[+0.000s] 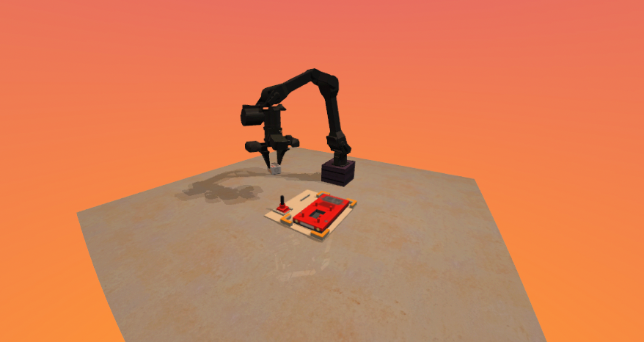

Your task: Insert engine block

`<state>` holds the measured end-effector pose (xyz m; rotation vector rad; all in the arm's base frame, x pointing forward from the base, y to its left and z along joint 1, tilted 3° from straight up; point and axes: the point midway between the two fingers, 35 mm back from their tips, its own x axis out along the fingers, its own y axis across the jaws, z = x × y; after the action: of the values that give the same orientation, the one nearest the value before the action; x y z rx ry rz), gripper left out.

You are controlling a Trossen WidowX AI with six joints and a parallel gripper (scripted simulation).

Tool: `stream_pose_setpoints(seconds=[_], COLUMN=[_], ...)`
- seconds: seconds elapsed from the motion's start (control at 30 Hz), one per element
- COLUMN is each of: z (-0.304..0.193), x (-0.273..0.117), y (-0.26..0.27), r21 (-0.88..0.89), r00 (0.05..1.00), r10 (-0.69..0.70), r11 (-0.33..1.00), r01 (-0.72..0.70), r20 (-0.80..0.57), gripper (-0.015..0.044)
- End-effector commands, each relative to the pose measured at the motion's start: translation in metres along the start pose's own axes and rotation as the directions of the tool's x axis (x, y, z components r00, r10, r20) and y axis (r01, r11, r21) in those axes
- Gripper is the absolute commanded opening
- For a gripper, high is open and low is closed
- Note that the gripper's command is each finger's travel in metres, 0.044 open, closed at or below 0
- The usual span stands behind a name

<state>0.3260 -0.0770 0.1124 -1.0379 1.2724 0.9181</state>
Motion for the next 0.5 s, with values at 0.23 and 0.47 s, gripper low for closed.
stream_pose_setpoints(seconds=[0.23,0.47], z=[0.033,0.054], x=[0.014,0.021], y=[0.003,0.007], r21=[0.174,0.29], r00=[1.0,1.0], r10=[0.009,0.012], r11=[0.985,0.957], r01=[-0.008,-0.01], r20=[-0.004,-0.003], gripper=[0.0,0.0])
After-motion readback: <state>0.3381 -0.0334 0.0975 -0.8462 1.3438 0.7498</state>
